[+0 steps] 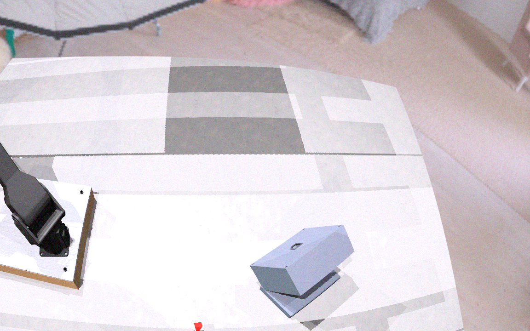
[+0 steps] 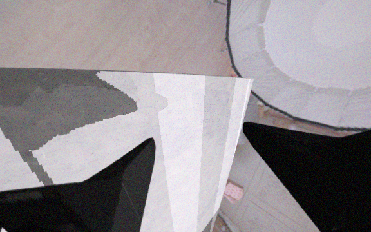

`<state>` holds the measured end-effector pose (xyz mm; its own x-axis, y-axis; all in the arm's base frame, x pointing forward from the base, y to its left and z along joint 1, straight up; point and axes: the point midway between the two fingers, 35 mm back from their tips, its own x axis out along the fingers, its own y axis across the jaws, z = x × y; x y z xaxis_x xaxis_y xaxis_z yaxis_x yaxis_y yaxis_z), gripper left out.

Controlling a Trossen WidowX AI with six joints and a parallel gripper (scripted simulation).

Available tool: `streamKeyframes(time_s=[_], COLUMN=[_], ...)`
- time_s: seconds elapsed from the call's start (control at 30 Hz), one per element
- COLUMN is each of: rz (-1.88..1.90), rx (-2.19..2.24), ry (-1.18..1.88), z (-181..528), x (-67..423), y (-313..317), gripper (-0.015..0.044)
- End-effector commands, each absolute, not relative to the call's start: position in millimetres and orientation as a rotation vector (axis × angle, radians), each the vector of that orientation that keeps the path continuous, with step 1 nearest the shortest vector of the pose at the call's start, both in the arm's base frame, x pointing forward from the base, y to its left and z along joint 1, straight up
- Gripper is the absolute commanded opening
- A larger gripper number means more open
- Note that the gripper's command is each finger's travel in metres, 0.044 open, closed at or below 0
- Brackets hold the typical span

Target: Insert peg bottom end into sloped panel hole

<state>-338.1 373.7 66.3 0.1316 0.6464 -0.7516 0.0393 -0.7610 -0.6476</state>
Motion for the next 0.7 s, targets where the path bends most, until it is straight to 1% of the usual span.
streamKeyframes(time_s=[0.0, 0.03, 0.3, 0.47, 0.67], rz=[1.671, 1.668, 1.627, 1.634, 1.619], rx=[-1.936, -1.934, -1.902, -1.945, -1.966], ry=[-0.655, -0.644, -0.489, -0.502, -0.436], z=[66.4, 66.6, 69.5, 71.7, 73.6], x=[-337.3, -334.8, -294.9, -287.4, -261.1], y=[374.3, 376.1, 402.4, 397.6, 403.9], gripper=[0.0426, 0.0440, 0.0440, 0.0440, 0.0440])
